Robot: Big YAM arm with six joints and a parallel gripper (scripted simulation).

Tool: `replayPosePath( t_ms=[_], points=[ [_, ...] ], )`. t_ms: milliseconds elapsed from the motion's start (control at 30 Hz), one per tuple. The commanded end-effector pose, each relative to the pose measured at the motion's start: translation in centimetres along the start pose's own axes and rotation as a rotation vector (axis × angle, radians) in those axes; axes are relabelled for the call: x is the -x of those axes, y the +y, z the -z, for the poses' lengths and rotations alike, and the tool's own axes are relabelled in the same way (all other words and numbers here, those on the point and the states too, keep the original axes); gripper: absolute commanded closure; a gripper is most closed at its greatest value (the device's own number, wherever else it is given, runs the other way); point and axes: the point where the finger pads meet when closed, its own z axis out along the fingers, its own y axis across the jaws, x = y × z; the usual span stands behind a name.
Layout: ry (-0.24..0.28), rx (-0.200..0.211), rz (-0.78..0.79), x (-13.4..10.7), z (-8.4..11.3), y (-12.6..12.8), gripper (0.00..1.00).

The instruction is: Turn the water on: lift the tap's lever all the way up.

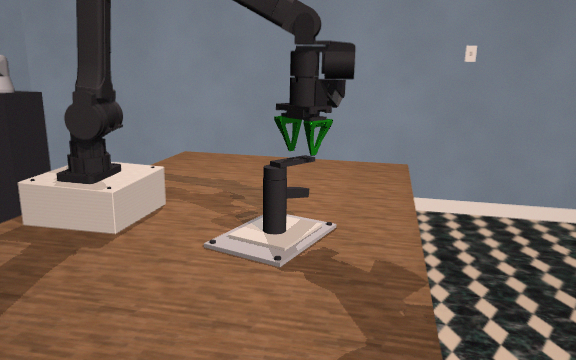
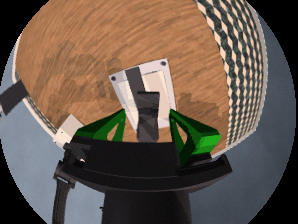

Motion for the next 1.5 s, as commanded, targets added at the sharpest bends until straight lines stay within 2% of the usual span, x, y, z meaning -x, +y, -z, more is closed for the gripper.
replayPosePath(
  t_ms=[0,533,1467],
  points=[
    [-0.016,-0.022,-0.008,0.7,0.7,-2.1,0.36],
    [0.001,-0.001,-0.009,0.0,-0.2,-1.2,0.36],
    [0.004,0.003,-0.009,-0.1,-0.4,-1.0,0.36]
  ],
)
